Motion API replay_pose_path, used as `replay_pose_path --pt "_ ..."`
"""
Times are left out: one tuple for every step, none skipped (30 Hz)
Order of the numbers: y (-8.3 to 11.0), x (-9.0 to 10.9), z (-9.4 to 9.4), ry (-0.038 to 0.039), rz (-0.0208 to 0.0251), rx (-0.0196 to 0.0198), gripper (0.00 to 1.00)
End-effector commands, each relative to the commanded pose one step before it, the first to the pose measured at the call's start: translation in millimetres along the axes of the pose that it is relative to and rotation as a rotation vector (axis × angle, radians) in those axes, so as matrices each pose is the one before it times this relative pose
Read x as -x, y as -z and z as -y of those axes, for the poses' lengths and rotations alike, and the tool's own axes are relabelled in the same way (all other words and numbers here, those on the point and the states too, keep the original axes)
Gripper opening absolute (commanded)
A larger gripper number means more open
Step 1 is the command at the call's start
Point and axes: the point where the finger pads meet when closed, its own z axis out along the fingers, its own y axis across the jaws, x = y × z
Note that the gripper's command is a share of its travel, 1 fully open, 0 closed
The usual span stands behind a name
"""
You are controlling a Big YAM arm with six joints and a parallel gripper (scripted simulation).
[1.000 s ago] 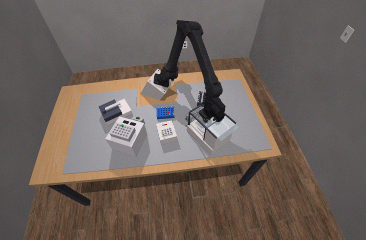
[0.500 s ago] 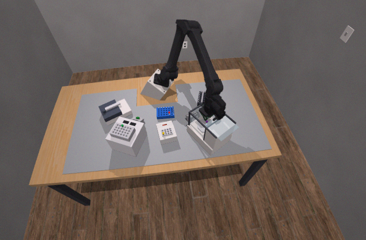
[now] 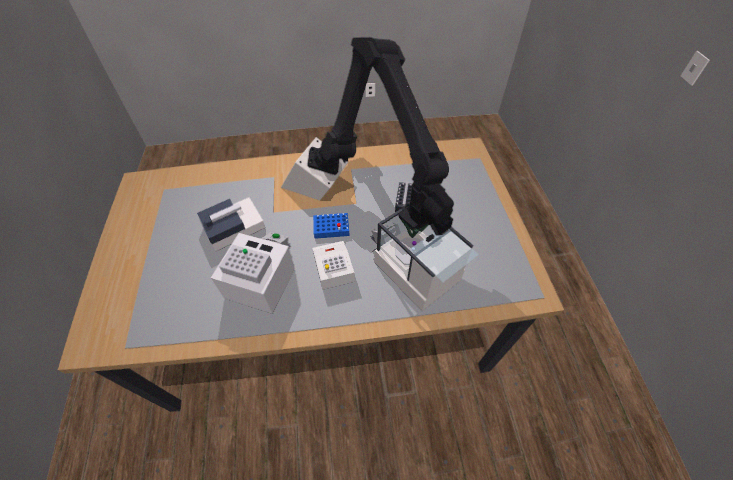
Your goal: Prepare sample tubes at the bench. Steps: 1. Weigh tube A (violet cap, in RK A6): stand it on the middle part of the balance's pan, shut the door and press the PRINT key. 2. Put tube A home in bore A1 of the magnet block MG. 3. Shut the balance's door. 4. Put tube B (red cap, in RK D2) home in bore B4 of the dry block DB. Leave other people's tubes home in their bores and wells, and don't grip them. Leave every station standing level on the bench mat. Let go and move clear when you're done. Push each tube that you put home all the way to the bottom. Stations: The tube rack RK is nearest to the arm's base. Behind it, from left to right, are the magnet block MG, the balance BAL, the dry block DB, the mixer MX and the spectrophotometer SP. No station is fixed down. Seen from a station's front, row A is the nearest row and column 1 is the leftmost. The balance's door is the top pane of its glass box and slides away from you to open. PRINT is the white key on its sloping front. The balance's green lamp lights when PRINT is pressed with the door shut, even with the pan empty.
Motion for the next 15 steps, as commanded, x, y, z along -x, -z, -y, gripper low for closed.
replay_pose_path --pt "28.59 16.92 -0.30 0.01878 0.04478 -0.00928 0.36" --pt "0.00 0.00 0.00 0.00000 0.00000 0.00000 0.36" --pt "0.00 0.00 0.00 0.00000 0.00000 0.00000 0.36" --pt "-9.58 -13.31 -2.25 -0.00234 -0.03214 0.00888 0.36" --pt "11.81 8.54 0.22 0.00417 0.02673 -0.00651 0.36" --pt "6.01 4.74 0.98 0.00058 0.01181 -0.00383 0.36" --pt "1.72 0.03 -0.08 0.00007 0.00010 0.00027 0.36" --pt "1.72 0.03 -0.04 0.00007 0.00006 0.00003 0.36" --pt "1.72 0.03 -0.02 0.00007 0.00005 -0.00004 0.36" --pt "1.72 0.02 -0.02 0.00007 0.00005 -0.00005 0.36" --pt "1.72 0.02 -0.02 0.00007 0.00004 -0.00007 0.36" --pt "1.72 0.02 -0.01 0.00007 0.00004 -0.00010 0.36" --pt "1.45 0.00 0.08 -0.00015 -0.00057 -0.00002 0.36" --pt "-0.77 -0.19 0.85 -0.00196 -0.00566 0.00081 0.36" --pt "0.46 -0.08 0.45 -0.00096 -0.00287 0.00022 0.36"
